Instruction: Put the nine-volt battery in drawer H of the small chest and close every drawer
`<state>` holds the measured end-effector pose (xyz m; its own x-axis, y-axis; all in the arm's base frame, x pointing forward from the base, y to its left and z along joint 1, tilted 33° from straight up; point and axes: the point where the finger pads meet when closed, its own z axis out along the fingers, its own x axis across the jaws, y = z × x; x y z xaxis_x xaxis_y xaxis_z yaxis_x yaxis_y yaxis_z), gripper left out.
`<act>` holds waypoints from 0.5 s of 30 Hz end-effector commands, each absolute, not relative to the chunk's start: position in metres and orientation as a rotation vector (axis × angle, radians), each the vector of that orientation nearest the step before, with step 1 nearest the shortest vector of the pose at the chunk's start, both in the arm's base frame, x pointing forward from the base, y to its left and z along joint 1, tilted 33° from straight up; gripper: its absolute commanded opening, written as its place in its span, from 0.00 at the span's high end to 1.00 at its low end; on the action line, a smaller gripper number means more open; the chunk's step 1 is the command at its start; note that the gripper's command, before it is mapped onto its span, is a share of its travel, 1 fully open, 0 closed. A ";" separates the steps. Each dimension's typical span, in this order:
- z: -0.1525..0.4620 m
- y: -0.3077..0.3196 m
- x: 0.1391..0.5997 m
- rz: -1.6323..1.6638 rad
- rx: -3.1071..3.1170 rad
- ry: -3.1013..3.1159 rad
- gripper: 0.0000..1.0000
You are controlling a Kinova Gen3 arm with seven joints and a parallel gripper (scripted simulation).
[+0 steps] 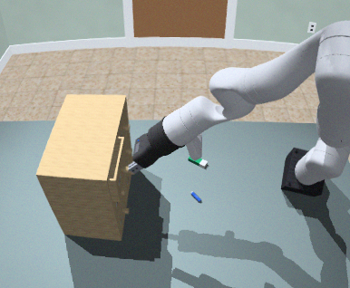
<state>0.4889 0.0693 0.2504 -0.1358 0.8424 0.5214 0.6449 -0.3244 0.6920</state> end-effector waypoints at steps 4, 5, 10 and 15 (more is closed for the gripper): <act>0.251 0.070 0.495 1.450 1.918 1.692 1.00; 0.251 0.070 0.496 1.450 1.918 1.692 1.00; 0.252 0.070 0.500 1.450 1.918 1.692 1.00; 0.252 0.070 0.503 1.450 1.918 1.692 1.00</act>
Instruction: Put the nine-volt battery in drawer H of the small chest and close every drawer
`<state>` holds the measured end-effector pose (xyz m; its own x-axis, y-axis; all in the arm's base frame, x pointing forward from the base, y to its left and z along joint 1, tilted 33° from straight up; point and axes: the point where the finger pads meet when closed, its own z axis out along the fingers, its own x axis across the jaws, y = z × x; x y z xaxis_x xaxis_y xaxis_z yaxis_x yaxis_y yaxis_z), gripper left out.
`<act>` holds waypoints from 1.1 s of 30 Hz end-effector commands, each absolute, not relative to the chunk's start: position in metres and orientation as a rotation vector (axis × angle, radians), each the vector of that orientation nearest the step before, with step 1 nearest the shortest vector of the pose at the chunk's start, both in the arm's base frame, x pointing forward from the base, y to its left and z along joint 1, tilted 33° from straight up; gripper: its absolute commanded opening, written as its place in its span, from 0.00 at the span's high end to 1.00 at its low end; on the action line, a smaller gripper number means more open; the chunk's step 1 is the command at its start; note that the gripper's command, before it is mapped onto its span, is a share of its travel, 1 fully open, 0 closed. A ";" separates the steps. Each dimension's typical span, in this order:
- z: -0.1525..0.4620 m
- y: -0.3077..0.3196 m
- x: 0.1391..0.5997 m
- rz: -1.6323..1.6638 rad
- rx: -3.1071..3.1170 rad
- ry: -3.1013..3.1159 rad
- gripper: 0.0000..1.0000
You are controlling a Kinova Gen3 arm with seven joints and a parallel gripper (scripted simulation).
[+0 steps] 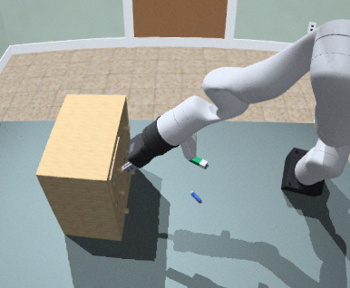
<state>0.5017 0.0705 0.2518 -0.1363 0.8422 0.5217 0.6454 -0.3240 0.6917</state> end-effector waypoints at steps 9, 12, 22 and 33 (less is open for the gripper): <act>0.253 0.071 0.506 1.450 1.918 1.692 1.00; 0.253 0.071 0.506 1.450 1.918 1.692 1.00; 0.253 0.071 0.507 1.450 1.918 1.692 1.00; 0.253 0.071 0.507 1.450 1.918 1.692 1.00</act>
